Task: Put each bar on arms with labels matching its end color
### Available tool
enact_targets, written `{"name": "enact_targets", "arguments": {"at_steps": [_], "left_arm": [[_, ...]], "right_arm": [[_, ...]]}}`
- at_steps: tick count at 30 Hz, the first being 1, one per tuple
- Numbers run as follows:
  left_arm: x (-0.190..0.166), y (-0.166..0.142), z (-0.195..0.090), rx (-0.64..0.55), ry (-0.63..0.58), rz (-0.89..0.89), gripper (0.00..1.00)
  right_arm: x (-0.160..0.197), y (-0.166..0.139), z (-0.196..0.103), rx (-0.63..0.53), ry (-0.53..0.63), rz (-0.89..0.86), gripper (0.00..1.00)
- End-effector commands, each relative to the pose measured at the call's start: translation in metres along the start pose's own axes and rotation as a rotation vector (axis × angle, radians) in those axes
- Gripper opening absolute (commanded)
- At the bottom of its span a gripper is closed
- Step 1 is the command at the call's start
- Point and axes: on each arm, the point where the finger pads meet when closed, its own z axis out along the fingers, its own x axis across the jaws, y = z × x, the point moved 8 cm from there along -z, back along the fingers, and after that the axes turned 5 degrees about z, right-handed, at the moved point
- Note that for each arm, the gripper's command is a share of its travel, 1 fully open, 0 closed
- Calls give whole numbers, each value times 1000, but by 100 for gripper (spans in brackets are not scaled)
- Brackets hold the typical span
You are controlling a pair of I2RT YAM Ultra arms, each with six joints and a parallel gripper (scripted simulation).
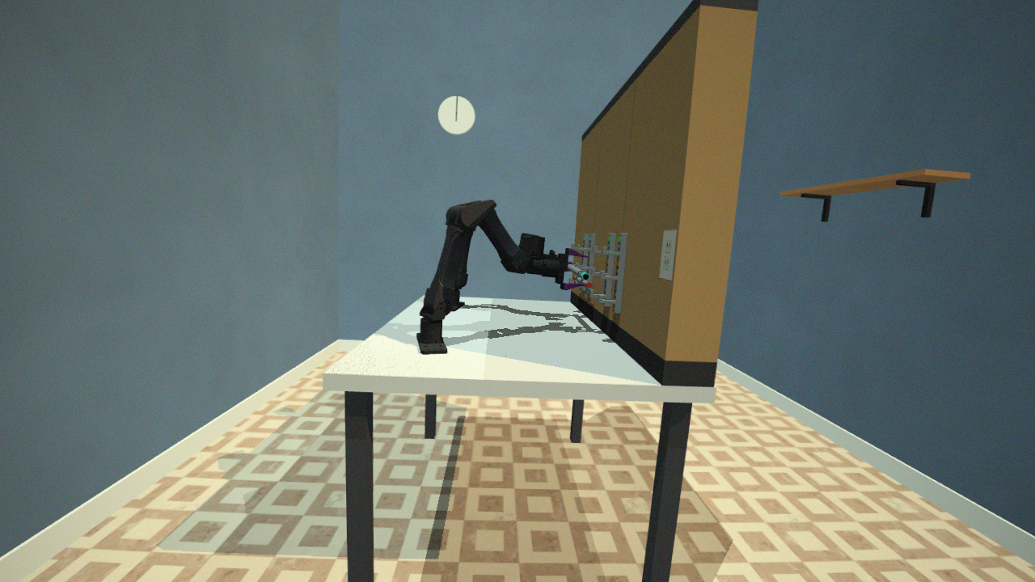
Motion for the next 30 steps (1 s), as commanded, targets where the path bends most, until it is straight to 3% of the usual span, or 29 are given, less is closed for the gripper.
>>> {"name": "enact_targets", "arguments": {"at_steps": [1,30], "left_arm": [[40,-1,-2,10,136,-91,0],[25,1,0,10,136,-92,0]], "right_arm": [[-15,1,0,0,-51,46,100],[-13,1,-36,0,-51,46,100]]}}
